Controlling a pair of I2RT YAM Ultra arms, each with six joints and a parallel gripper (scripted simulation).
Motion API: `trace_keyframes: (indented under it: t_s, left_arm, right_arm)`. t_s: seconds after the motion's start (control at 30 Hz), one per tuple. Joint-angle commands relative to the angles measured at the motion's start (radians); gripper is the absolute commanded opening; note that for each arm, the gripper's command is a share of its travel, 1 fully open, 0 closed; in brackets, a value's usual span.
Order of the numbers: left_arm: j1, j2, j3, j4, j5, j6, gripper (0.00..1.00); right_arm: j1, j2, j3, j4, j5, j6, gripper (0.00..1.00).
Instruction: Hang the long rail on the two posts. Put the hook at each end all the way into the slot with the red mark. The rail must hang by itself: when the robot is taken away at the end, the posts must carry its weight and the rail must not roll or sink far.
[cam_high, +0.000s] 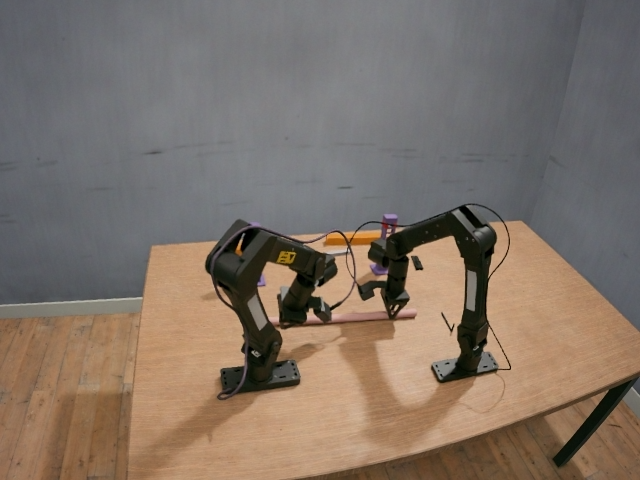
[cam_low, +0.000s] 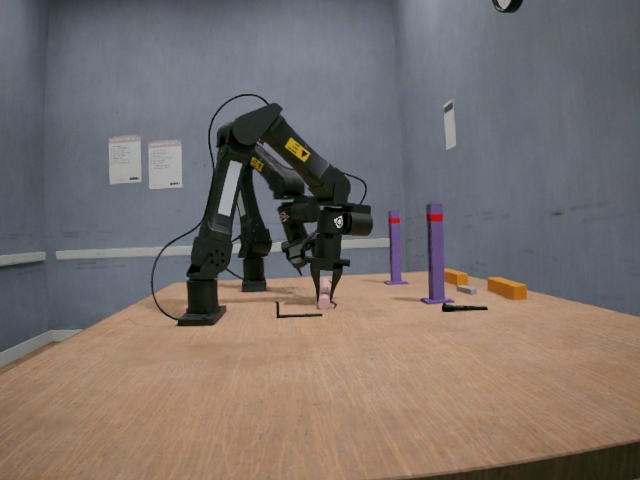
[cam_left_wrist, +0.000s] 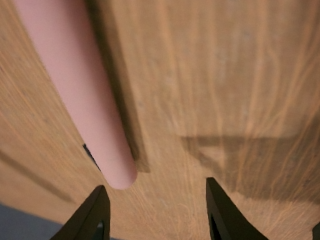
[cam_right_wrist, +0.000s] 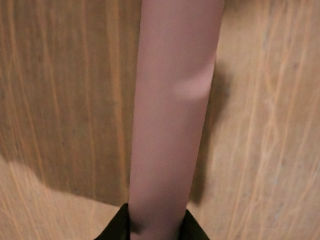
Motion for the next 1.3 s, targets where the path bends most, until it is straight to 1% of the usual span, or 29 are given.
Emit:
trace_keyframes:
  t_s: [0.0, 0.17, 0.23, 0.27, 0.37, 0.5, 0.63, 0.93, 1.0, 1.27]
  left_arm:
    - [0.125, 0.07, 0.097, 0.008, 0.159, 0.183, 0.48]
    - [0.303, 0.181, 0.198, -0.008, 0.292, 0.339, 0.48]
    - [0.303, 0.181, 0.198, -0.008, 0.292, 0.339, 0.48]
    - [0.333, 0.211, 0.221, -0.024, 0.324, 0.377, 0.48]
    - [0.392, 0.257, 0.253, -0.034, 0.376, 0.452, 0.48]
    - [0.44, 0.302, 0.283, -0.048, 0.415, 0.506, 0.48]
    - [0.459, 0.323, 0.297, -0.053, 0.41, 0.505, 0.48]
    - [0.455, 0.324, 0.298, -0.055, 0.41, 0.507, 0.48]
    - [0.443, 0.331, 0.282, -0.018, 0.419, 0.503, 0.48]
    - [0.43, 0.359, 0.246, 0.033, 0.42, 0.483, 0.48]
  right_arm:
    - [-0.003, -0.019, -0.006, 0.004, -0.005, -0.001, 0.19]
    - [-0.003, -0.019, -0.006, 0.004, -0.005, -0.001, 0.19]
    - [-0.003, -0.019, -0.006, 0.004, -0.005, -0.001, 0.19]
    - [-0.003, -0.019, -0.006, 0.004, -0.005, -0.001, 0.19]
    - [-0.003, -0.019, -0.006, 0.004, -0.005, -0.001, 0.19]
    - [-0.003, -0.019, -0.006, 0.004, -0.005, -0.001, 0.19]
    - [-0.003, -0.019, -0.006, 0.004, -0.005, -0.001, 0.19]
    - [-0.003, -0.019, -0.006, 0.004, -0.005, -0.001, 0.19]
    - [-0.003, -0.019, -0.006, 0.004, -0.005, -0.001, 0.19]
    - [-0.003, -0.019, -0.006, 0.004, -0.005, -0.001, 0.19]
